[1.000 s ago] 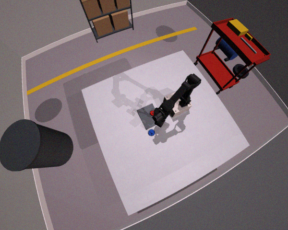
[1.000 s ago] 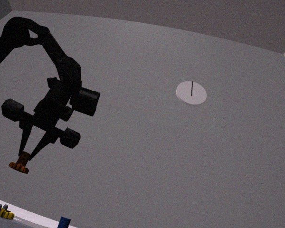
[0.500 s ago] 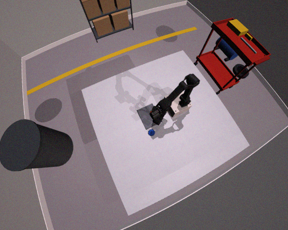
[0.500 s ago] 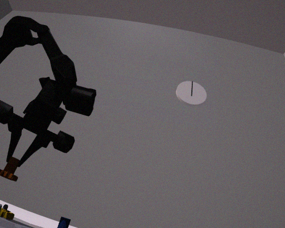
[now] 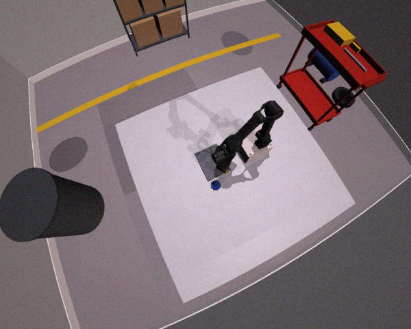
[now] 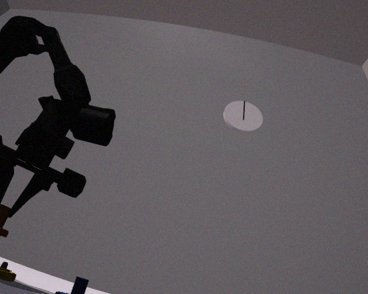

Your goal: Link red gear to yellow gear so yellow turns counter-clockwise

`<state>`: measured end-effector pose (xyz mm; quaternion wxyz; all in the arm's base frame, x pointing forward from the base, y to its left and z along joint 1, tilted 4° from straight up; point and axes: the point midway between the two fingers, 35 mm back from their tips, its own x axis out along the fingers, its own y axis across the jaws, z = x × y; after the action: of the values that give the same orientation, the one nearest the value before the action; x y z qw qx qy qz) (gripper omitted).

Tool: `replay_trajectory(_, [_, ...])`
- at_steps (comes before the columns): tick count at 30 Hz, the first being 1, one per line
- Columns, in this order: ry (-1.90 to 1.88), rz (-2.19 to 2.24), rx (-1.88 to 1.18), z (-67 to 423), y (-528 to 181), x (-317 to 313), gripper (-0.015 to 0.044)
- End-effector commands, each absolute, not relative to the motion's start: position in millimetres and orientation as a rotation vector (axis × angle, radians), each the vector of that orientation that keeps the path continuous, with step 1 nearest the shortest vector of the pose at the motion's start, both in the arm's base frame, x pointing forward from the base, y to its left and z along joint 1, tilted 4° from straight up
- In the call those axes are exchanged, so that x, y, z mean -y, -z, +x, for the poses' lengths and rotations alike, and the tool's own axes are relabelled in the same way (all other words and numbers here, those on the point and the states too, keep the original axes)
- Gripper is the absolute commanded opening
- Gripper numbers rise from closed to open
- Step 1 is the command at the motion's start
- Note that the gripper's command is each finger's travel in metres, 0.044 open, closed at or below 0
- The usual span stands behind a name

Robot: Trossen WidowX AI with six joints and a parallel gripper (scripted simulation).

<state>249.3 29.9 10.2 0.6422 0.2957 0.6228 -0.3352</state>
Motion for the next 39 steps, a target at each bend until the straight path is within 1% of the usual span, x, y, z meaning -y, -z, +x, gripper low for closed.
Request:
replay_trajectory(1, [0.773, 0.679, -1.414, 249, -11, -29, 0.0])
replay_trajectory(19, [1.09, 1.005, -1.258, 249, -11, -29, 0.0])
replay_trajectory(30, [1.094, 1.01, -1.255, 249, -9, -29, 0.0])
replay_trajectory(39, [0.998, 0.91, -1.309, 249, 3, -28, 0.0])
